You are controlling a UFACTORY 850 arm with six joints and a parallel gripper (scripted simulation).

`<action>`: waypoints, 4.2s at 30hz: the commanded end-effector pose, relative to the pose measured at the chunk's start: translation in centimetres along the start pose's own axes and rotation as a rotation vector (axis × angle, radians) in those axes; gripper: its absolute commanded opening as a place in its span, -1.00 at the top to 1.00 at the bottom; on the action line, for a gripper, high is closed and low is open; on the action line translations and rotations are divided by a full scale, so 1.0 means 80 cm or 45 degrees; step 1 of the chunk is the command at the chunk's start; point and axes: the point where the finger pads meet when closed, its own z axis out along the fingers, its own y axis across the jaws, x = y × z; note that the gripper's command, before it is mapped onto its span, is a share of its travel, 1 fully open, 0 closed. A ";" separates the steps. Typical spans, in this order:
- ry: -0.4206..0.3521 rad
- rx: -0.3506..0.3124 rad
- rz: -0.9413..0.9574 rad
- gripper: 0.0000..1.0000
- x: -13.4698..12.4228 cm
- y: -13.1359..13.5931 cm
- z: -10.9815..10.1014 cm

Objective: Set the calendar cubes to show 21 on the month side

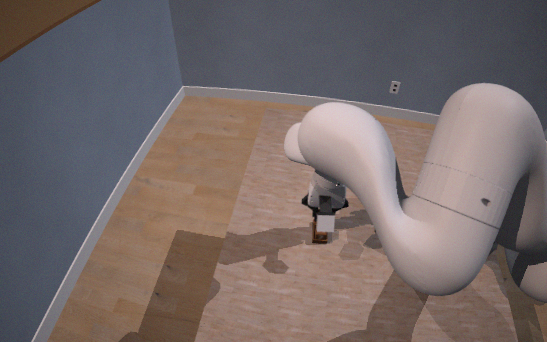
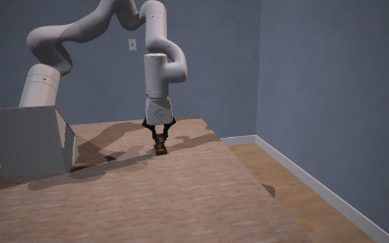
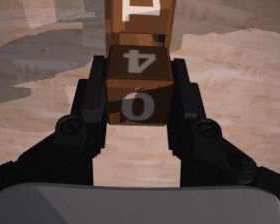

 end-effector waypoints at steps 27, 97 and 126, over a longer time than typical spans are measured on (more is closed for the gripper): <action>-0.001 -0.002 0.000 0.43 0.000 0.001 0.005; -0.001 -0.002 0.000 0.43 0.000 0.001 0.033; -0.001 -0.002 0.000 0.43 0.000 0.001 0.044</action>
